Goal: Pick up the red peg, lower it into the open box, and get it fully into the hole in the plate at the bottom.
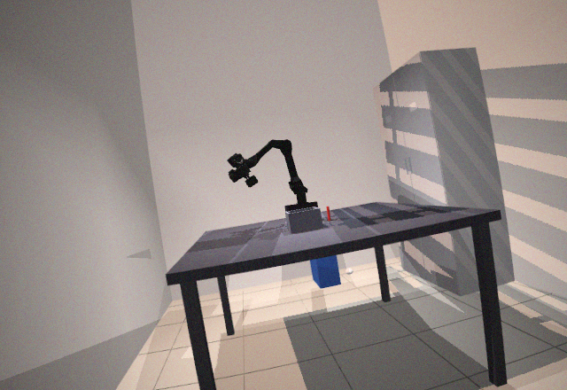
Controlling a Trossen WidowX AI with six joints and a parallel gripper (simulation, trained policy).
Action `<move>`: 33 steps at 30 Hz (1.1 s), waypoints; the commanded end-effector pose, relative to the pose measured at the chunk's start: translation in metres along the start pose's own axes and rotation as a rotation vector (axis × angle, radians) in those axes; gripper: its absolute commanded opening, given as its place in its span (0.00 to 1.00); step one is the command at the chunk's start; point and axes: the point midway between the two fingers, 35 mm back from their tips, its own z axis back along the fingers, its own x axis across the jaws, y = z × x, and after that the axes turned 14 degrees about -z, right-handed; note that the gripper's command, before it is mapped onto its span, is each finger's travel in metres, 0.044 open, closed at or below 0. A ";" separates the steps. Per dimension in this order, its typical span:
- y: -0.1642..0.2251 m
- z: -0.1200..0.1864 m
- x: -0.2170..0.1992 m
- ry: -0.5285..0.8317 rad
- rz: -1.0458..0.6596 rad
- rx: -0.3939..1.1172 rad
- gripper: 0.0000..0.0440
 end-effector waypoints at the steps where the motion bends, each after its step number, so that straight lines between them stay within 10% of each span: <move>1: 0.002 -0.003 0.003 0.001 0.020 -0.004 0.94; 15: 0.082 -0.106 -0.001 0.159 0.249 -0.053 1.00; 33: 0.196 -0.162 -0.144 0.602 0.266 -0.145 1.00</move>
